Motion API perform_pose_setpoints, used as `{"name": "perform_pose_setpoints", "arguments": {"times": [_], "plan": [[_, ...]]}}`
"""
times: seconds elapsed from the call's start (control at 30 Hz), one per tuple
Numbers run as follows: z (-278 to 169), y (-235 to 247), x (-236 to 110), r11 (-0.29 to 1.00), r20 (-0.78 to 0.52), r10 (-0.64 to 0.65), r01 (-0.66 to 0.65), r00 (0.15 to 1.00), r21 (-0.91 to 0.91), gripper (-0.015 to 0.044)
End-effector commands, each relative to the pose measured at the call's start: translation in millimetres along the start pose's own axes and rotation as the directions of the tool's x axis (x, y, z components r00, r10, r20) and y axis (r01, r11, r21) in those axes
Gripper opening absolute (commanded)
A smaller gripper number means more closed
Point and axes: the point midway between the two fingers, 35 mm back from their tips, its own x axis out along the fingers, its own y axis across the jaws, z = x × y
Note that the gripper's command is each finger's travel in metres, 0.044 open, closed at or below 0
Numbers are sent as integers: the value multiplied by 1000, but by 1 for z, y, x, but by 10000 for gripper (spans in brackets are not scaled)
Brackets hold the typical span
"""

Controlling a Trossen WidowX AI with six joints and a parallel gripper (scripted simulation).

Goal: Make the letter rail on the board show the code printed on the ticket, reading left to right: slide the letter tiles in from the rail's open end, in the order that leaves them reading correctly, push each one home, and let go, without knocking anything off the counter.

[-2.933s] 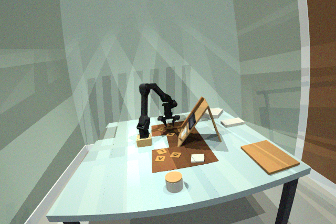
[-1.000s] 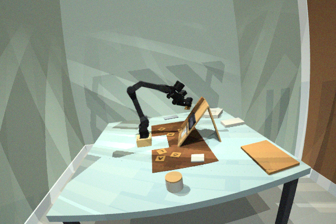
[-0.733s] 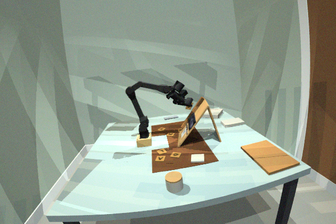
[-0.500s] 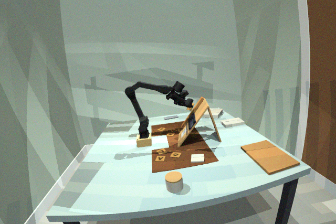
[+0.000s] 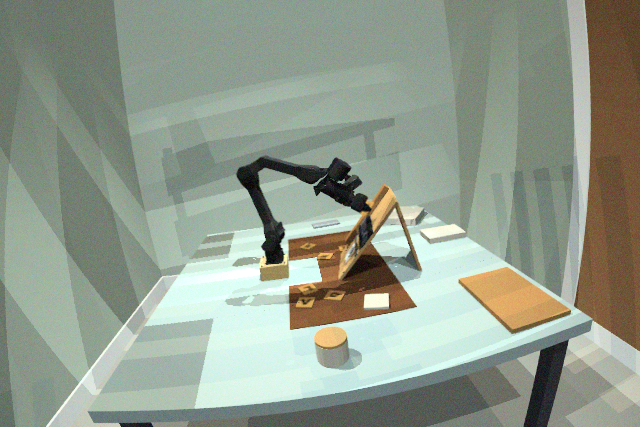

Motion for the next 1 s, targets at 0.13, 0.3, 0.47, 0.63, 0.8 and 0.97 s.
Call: {"name": "perform_pose_setpoints", "arguments": {"times": [0.13,0.3,0.47,0.63,0.8,0.97], "plan": [[-15,-38,-17,992,10,-69,68,998,103,0],[-30,-61,-25,984,-1,-118,117,993,134,0],[-47,-84,-33,973,-14,-168,168,986,161,0],[-64,-104,-44,958,-29,-216,217,976,188,0],[-83,-123,-55,940,-44,-262,266,964,214,0],[-102,-140,-69,919,-61,-308,313,950,240,0]]}}
